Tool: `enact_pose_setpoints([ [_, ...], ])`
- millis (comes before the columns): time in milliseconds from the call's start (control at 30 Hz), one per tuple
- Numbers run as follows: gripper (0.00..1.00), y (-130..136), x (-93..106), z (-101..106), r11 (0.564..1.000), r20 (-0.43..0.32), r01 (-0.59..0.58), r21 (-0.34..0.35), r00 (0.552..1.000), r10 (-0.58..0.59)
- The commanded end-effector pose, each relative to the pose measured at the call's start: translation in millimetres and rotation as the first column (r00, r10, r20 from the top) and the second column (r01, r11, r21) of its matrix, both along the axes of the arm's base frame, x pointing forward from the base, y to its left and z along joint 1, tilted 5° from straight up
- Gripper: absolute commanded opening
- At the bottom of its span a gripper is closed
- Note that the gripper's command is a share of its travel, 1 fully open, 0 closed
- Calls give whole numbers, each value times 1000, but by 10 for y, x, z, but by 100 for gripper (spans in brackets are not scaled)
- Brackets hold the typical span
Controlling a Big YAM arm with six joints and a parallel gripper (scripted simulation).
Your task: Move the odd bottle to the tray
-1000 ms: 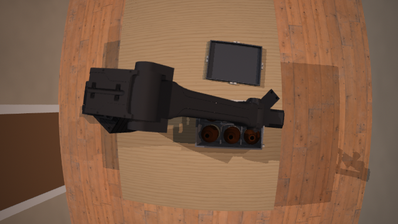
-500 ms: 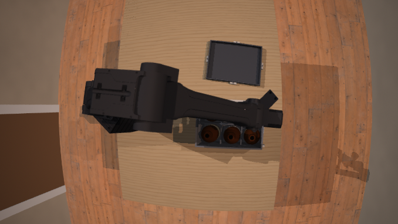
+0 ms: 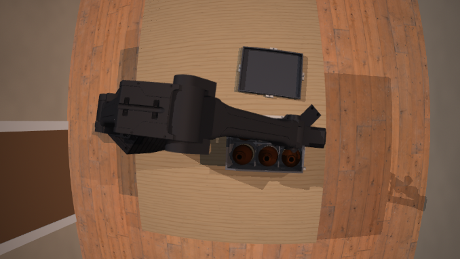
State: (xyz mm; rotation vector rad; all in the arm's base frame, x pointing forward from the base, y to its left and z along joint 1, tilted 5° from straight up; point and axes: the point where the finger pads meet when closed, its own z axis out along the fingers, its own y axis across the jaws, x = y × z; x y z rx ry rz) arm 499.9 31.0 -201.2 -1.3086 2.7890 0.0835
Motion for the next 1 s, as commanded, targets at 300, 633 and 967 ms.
enact_pose_setpoints([
  [300, 61, 104, 286, 60, 1000, 66, -2, 2, 998, 2],
  [633, 61, 104, 256, -21, 1000, 56, -2, 2, 998, 2],
  [967, 61, 104, 259, -25, 1000, 56, -2, 2, 998, 2],
])
